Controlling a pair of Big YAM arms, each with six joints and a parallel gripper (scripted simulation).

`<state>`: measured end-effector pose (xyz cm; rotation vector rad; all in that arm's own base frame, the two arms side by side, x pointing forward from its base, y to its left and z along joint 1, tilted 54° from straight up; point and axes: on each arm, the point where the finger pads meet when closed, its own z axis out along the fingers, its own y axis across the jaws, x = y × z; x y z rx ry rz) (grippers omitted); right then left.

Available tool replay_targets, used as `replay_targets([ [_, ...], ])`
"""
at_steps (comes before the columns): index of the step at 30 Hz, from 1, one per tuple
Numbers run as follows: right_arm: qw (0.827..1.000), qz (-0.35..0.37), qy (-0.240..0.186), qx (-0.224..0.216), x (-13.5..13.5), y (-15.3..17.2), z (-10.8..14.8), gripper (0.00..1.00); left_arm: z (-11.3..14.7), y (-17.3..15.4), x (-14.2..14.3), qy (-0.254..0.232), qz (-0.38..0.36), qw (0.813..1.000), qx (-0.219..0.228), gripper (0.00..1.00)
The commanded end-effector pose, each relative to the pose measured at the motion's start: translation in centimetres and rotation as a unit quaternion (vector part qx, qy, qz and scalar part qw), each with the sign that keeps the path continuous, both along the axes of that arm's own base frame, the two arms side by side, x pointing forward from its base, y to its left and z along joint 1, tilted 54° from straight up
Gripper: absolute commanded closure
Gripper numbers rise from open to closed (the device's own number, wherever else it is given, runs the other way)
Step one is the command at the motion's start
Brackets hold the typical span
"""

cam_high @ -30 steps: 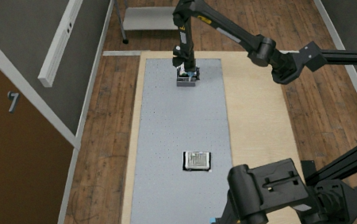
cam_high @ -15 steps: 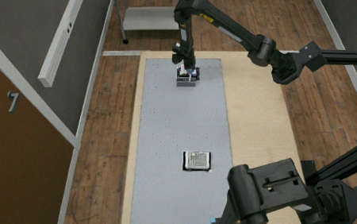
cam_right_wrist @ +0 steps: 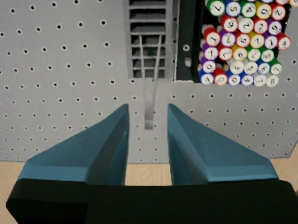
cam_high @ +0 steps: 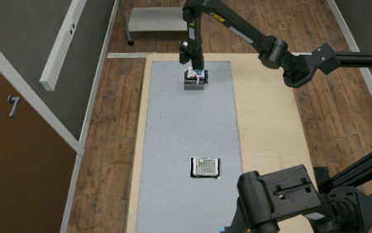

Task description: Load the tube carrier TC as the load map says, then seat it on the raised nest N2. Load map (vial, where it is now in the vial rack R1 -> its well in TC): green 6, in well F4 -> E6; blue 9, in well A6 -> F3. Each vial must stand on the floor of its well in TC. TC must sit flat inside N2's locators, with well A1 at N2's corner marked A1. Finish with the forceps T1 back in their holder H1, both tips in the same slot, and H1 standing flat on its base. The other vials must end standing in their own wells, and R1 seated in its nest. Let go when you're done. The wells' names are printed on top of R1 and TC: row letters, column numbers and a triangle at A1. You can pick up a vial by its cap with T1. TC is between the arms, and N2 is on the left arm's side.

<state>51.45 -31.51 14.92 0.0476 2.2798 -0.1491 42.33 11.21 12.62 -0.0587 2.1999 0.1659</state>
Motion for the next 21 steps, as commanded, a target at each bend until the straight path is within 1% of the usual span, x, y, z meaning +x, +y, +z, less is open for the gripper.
replay_targets([
  [1,1.000,0.002,-0.003,-0.007,-1.0,0.0,1.3,0.76,0.0,0.0,0.0,-0.001,-0.002,1.000,0.002,0.00],
  [6,1.000,-0.002,-0.003,-0.008,-1.9,-0.2,1.8,0.76,0.0,0.0,0.0,-0.001,-0.002,1.000,0.002,0.00],
  [8,1.000,-0.002,-0.003,-0.008,-1.9,-0.2,1.8,0.76,0.0,0.0,0.0,-0.001,-0.002,1.000,0.002,0.00],
  [9,1.000,0.004,-0.004,-0.008,-1.6,0.3,1.8,0.76,0.0,0.0,0.0,-0.001,-0.002,1.000,0.002,0.00],
  [12,1.000,-0.002,-0.003,-0.007,-2.4,-0.1,2.1,0.76,0.0,0.0,0.0,-0.001,-0.002,1.000,0.002,0.00],
  [17,1.000,-0.002,-0.003,-0.007,-3.1,0.0,2.6,0.76,0.0,0.0,0.0,-0.001,-0.002,1.000,0.002,0.00],
  [19,1.000,0.007,-0.004,-0.008,-2.6,0.9,2.7,0.76,0.0,0.0,0.0,-0.001,-0.002,1.000,0.002,0.00],
  [20,1.000,0.001,-0.004,-0.005,-2.2,0.3,2.3,0.76,0.0,0.0,0.0,-0.001,-0.002,1.000,0.002,0.00],
  [21,0.998,0.011,-0.050,-0.026,-1.2,1.9,4.2,0.76,0.0,0.0,0.0,-0.001,-0.002,1.000,0.002,0.00],
])
